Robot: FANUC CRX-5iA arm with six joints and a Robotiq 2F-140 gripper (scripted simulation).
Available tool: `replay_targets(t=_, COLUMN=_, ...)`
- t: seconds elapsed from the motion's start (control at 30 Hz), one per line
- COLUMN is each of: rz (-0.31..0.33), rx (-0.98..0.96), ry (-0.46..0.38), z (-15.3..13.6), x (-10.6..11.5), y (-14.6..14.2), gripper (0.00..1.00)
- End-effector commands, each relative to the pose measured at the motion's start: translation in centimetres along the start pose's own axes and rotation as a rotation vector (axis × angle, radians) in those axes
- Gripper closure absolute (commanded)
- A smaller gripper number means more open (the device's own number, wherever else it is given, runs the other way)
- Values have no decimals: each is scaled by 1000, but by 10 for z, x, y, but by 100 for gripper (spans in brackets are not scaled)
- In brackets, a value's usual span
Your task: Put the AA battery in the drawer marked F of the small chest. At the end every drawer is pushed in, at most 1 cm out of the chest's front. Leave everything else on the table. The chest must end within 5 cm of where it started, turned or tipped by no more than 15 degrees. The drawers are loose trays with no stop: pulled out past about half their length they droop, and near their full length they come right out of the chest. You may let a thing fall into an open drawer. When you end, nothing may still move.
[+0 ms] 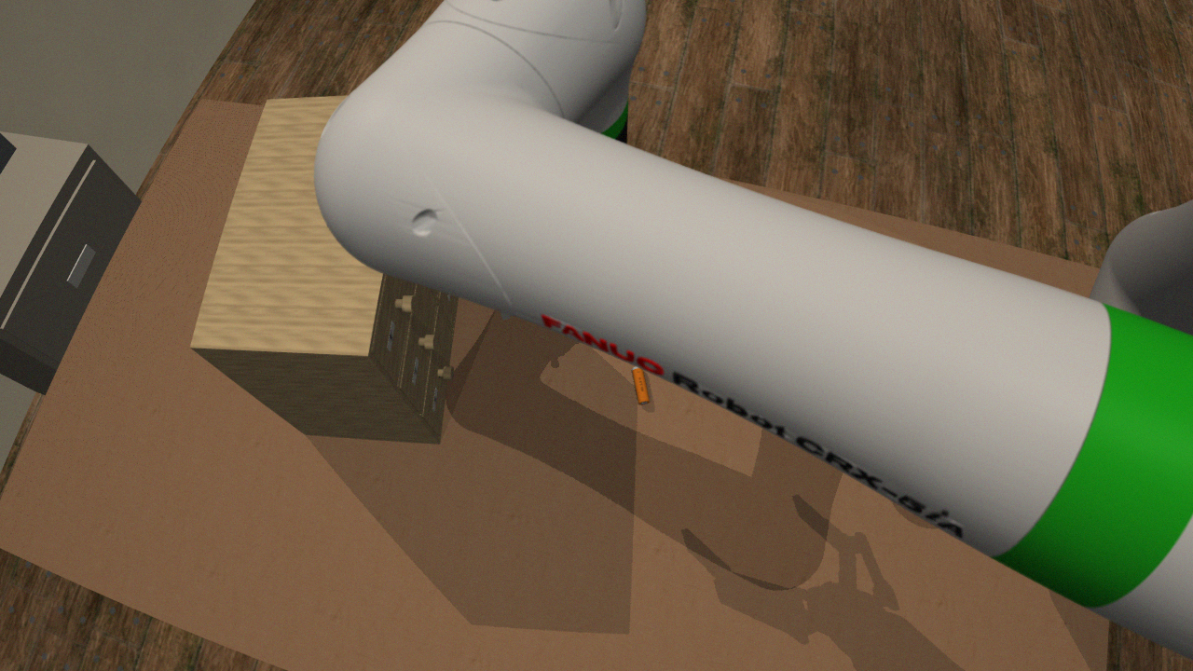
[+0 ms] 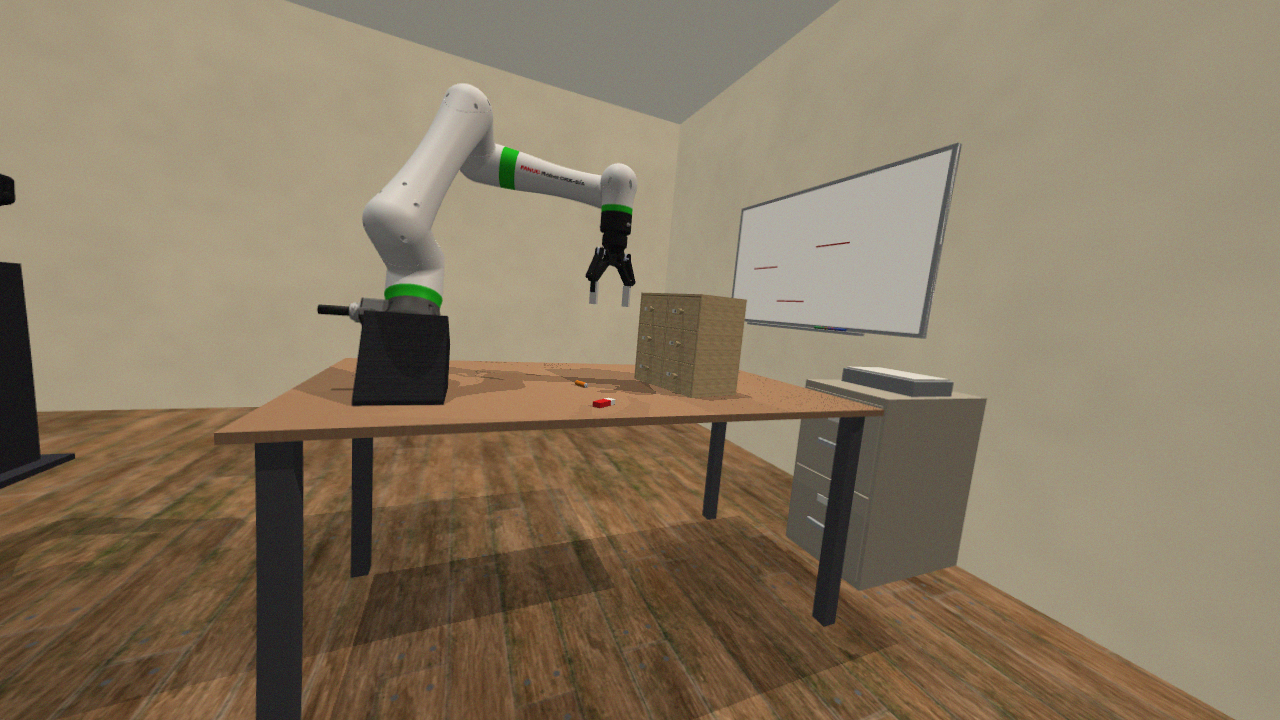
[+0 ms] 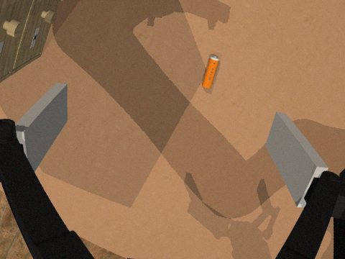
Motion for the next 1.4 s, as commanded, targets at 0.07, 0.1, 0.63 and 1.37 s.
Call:
replay_targets(t=0.07, rz=-2, rx=-186, ry=1, z=9, x=0, y=4, gripper=0)
replay_targets(t=0.1, rz=-2, rx=-217, ry=1, z=11, x=0, y=5, gripper=0)
replay_targets(t=0.63, rz=-2, rx=-650, ry=1, z=32, x=0, y=15, gripper=0)
replay_targets(t=1.37, rz=-1, rx=-1208, ry=2, z=60, x=0, y=29, gripper=0)
Point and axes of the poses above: the point where the finger pads meet when closed, its own x axis back along the fingers, its own y axis across the jaws, z = x × y, the point moved 10 cm from there along x, back along the fingers, and after that the axes turned 11 degrees about x, right-handed, at the moved point
